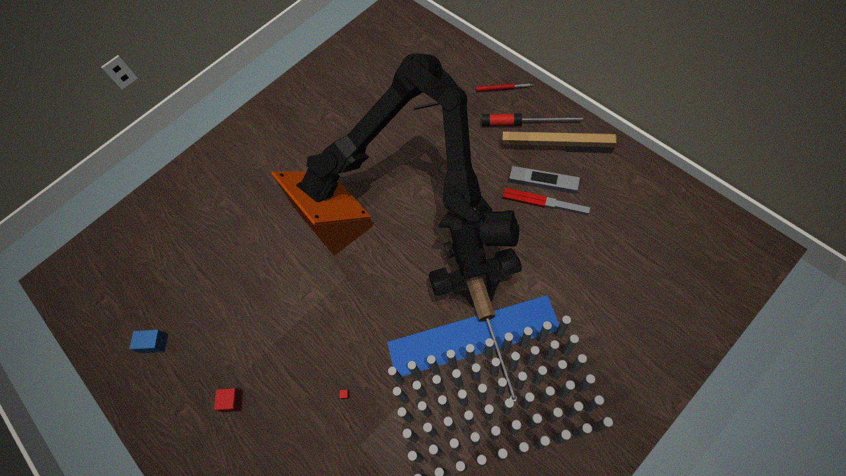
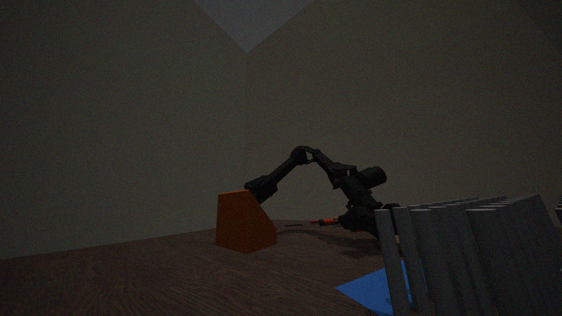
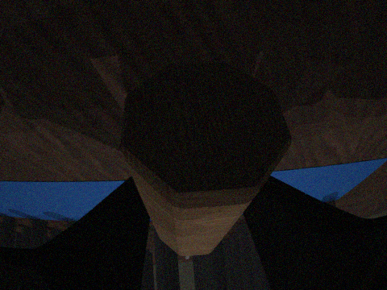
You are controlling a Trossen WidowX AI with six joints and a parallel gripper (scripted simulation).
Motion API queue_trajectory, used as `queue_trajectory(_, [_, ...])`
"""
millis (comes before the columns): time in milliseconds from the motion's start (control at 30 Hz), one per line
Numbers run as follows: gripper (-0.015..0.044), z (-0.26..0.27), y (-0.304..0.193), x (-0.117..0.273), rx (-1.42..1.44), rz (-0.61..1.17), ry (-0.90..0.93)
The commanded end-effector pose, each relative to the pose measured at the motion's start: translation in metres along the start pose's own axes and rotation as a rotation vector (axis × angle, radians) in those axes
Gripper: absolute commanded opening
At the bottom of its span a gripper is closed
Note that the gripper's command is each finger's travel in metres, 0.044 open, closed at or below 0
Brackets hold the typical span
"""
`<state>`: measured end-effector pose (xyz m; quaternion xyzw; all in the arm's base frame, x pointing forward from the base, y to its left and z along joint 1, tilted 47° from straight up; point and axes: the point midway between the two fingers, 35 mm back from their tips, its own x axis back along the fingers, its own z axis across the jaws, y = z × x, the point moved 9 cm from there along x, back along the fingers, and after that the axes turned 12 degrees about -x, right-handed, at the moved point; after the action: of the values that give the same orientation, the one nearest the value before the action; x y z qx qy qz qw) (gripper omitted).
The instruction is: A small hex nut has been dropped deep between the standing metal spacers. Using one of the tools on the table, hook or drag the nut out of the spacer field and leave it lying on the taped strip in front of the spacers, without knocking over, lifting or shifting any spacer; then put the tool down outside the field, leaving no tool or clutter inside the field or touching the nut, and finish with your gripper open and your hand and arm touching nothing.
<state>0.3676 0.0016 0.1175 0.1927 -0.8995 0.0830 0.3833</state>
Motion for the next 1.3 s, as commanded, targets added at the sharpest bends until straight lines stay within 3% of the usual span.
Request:
queue_trajectory(0, [0.0, 0.001, 0.003, 0.002, -0.006, 0.002, 0.003])
queue_trajectory(1267, [0.0, 0.005, 0.024, 0.017, -0.006, 0.001, 0.004])
